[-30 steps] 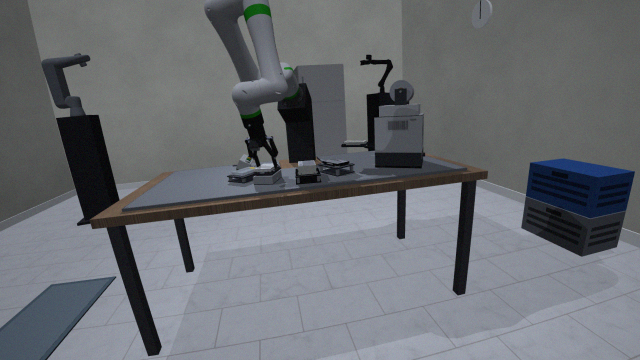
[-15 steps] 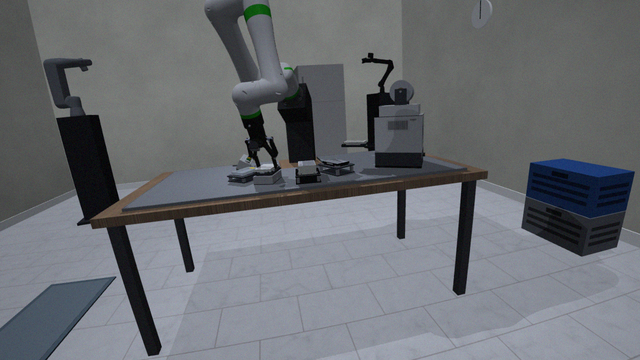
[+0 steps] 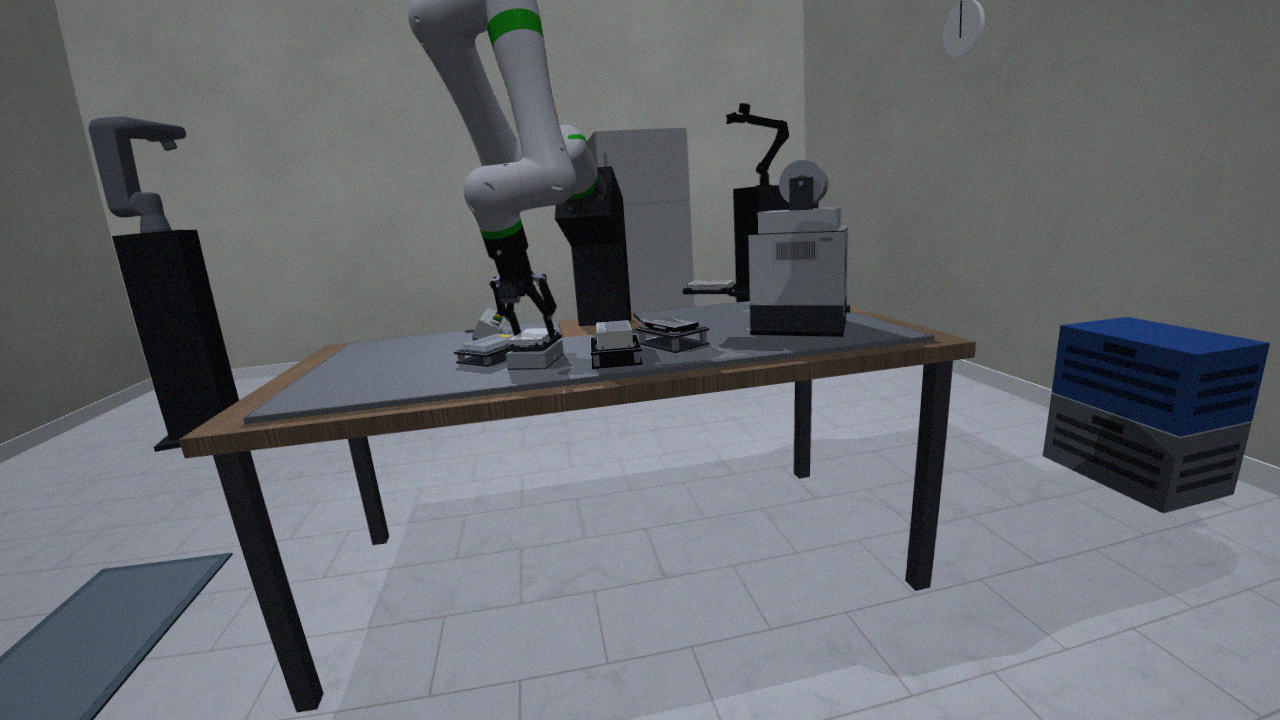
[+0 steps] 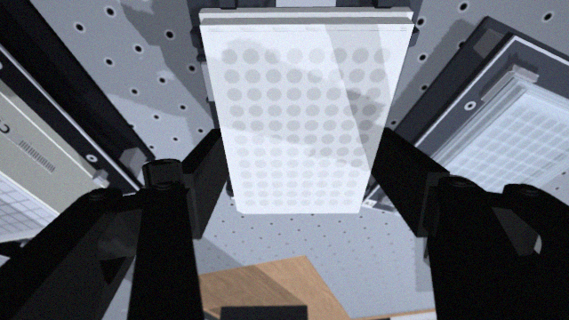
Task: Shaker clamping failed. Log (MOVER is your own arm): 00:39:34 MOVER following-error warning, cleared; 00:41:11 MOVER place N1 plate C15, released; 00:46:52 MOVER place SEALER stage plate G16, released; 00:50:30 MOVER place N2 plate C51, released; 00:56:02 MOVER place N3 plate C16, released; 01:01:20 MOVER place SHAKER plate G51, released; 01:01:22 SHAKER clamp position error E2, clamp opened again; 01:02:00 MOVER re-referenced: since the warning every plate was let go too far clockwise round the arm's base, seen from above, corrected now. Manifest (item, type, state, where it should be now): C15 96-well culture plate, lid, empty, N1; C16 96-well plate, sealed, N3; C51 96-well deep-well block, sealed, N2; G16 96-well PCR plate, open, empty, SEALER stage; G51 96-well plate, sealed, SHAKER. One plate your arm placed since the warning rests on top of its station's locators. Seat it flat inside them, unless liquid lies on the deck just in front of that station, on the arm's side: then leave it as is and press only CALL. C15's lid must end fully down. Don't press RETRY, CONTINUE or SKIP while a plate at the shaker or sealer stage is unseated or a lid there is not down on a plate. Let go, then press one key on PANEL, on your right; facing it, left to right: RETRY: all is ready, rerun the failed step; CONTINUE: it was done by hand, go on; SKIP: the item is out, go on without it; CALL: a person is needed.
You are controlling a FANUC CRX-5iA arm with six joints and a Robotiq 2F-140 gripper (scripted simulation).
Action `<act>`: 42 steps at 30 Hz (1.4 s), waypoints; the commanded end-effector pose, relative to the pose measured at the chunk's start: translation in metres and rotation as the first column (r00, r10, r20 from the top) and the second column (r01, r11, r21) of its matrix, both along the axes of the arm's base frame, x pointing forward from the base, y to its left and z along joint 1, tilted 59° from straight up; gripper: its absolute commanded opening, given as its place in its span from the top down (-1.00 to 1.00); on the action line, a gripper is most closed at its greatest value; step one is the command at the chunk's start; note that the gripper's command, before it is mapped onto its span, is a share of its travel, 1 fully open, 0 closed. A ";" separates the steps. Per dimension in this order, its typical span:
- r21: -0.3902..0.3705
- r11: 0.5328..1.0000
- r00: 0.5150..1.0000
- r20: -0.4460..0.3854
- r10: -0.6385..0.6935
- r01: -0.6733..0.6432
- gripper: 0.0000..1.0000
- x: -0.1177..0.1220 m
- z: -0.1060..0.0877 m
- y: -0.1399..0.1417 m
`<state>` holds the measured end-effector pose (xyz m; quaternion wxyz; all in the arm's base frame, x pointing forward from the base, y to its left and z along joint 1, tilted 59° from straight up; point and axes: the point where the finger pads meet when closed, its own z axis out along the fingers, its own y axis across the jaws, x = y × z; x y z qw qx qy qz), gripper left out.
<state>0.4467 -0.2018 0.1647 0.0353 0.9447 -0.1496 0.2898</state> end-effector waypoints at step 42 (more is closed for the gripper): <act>0.000 1.000 1.000 0.001 0.000 0.000 0.80 0.003 -0.002 -0.001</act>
